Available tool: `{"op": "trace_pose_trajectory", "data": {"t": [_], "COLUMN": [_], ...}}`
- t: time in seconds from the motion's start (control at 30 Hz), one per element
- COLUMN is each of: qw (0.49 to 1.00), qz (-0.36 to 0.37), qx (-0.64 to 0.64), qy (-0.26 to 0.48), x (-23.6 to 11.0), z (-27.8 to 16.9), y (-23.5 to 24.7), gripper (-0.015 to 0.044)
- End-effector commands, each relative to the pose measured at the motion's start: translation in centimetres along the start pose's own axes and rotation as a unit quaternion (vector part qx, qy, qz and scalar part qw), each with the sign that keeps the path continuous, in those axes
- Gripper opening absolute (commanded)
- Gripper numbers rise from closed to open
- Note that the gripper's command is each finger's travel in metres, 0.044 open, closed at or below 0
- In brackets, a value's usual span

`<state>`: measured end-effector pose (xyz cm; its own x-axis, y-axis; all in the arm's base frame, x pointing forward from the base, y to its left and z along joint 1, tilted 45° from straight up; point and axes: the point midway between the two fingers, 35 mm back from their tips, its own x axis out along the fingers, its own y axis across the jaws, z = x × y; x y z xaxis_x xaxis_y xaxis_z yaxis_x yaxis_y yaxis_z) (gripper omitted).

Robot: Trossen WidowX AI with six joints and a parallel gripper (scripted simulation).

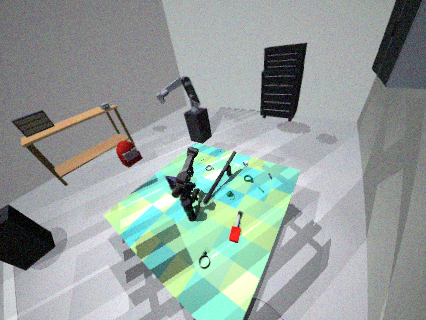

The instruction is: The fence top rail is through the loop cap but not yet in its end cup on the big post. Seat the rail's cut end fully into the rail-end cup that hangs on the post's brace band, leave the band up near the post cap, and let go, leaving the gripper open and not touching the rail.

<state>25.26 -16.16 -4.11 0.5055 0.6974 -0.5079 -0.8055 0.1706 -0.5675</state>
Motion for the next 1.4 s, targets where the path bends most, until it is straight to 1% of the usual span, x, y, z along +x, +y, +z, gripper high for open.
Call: {"op": "trace_pose_trajectory", "data": {"t": [0.0,1.37], "qw": [1.0,0.989], "qz": [0.0,-0.001], "qx": [0.011,0.13], "qy": [0.006,0.074], "x": [0.1,1.4], "z": [0.0,-0.4], "y": [-0.2,-2.4], "gripper": [0.0,0.0]}}
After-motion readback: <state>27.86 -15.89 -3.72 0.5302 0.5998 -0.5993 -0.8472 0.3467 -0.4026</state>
